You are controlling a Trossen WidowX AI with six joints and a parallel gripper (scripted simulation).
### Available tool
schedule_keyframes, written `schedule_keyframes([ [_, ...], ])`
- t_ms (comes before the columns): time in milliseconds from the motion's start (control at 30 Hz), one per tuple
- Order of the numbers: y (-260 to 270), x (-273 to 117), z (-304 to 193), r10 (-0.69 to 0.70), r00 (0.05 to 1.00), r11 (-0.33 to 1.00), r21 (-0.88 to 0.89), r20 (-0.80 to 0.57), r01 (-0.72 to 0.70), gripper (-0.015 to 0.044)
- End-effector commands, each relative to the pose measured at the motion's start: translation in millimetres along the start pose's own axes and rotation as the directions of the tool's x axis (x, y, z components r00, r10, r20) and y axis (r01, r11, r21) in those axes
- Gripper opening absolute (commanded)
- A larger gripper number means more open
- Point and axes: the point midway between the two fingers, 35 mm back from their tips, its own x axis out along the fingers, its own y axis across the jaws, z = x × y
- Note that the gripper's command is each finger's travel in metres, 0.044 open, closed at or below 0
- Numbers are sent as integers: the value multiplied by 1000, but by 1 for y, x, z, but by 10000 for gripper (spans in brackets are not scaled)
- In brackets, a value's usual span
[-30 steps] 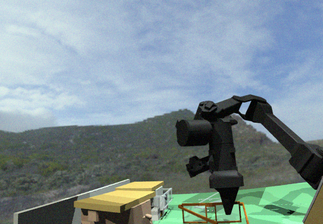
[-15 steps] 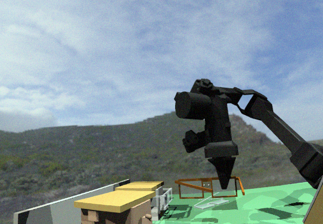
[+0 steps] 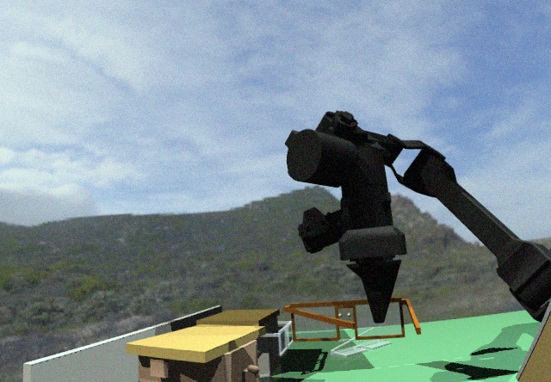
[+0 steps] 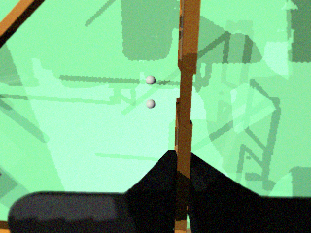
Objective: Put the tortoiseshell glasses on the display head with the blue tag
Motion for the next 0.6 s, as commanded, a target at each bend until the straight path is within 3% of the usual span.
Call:
schedule_keyframes([
  [0, 26, -3, -1, 9, 1000, 1000, 7, 1, -9, 0],
  [567, 120, -1, -22, 11, 1000, 1000, 8, 0, -11, 0],
])
